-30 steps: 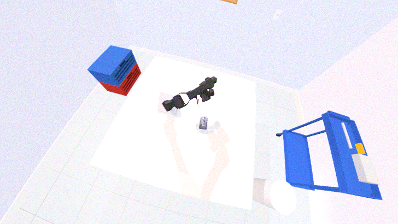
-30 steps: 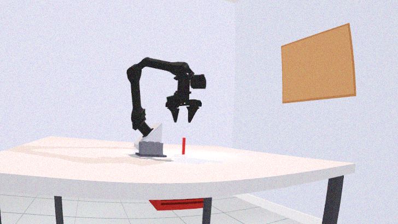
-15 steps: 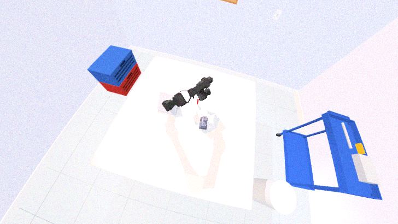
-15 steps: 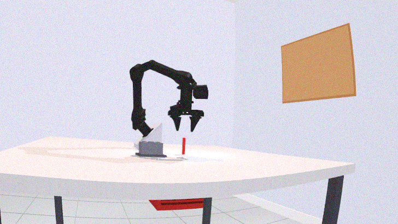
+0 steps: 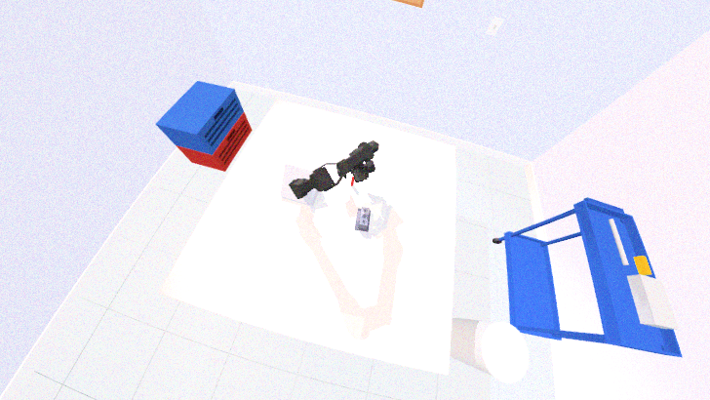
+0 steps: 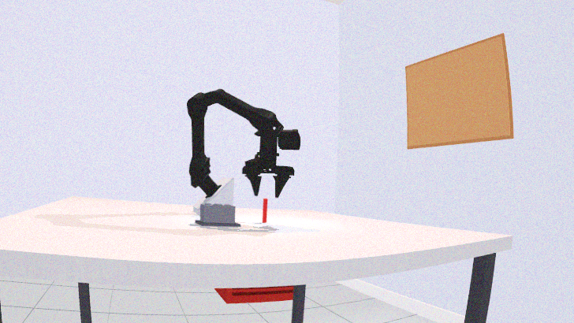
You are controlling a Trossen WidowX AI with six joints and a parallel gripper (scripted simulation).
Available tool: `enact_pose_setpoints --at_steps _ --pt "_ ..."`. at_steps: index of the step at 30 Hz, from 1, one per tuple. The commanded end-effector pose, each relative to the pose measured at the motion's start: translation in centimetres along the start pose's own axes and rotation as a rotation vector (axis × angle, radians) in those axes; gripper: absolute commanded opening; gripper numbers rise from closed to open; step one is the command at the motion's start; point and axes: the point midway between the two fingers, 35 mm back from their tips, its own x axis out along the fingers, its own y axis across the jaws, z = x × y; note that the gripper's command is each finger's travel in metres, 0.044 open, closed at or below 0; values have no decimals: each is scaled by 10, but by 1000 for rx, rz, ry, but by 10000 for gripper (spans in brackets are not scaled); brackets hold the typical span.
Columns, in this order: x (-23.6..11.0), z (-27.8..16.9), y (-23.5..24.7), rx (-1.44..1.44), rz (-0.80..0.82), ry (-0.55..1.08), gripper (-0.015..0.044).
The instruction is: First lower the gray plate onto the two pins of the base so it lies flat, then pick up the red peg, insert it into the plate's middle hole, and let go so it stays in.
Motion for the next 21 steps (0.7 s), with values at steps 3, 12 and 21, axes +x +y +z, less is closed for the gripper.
enact_pose_setpoints --at_steps 3,12,21 --pt "12 0 -1 -10 -5 -8 440" --pt "27 0 -1 -10 -5 -9 440" --pt "42 0 -2 -10 -6 -10 440"
